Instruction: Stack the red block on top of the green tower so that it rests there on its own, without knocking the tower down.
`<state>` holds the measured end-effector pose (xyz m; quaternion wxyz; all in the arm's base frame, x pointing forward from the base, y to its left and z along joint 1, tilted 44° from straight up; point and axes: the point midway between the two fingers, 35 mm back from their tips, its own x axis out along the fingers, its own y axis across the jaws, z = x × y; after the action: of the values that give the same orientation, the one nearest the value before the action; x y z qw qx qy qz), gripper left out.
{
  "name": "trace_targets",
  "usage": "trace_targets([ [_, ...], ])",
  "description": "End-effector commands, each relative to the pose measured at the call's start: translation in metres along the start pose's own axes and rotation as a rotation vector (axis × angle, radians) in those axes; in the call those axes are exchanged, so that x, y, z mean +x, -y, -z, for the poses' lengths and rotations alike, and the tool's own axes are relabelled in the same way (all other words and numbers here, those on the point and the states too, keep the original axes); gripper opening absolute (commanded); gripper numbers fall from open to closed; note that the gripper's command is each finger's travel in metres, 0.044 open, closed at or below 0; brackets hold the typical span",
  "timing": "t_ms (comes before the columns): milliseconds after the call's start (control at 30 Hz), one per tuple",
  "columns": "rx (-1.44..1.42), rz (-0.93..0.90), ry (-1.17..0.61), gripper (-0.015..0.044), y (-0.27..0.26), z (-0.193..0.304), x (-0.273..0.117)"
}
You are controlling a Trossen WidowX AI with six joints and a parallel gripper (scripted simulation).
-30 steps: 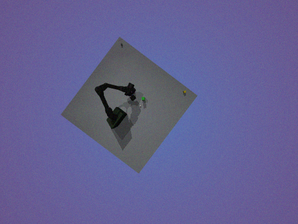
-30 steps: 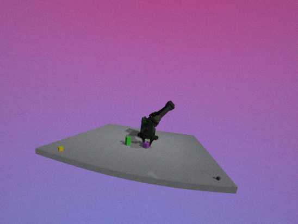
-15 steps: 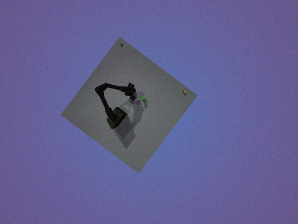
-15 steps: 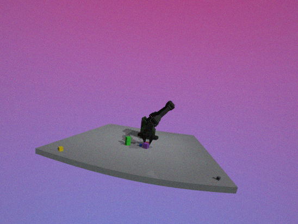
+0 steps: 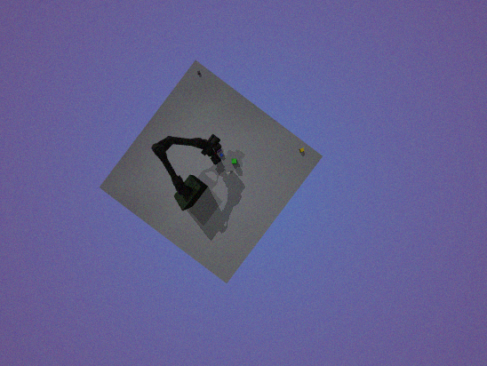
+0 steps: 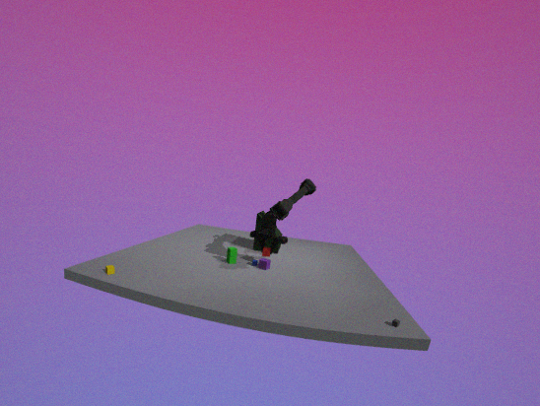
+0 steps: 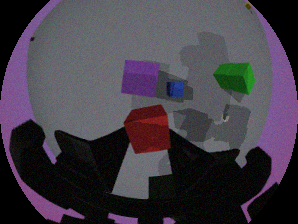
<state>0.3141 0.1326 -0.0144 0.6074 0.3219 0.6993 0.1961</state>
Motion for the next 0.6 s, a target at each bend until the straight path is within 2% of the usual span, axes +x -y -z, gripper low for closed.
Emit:
trace_targets([
  [0,-0.011,-0.008,0.013,0.0000,-0.003,-0.003,-0.022],
  [300,-0.012,-0.006,0.014,0.0000,-0.003,-0.003,-0.067],
  [567,-0.011,-0.006,0.014,0.0000,0.000,-0.002,-0.068],
])
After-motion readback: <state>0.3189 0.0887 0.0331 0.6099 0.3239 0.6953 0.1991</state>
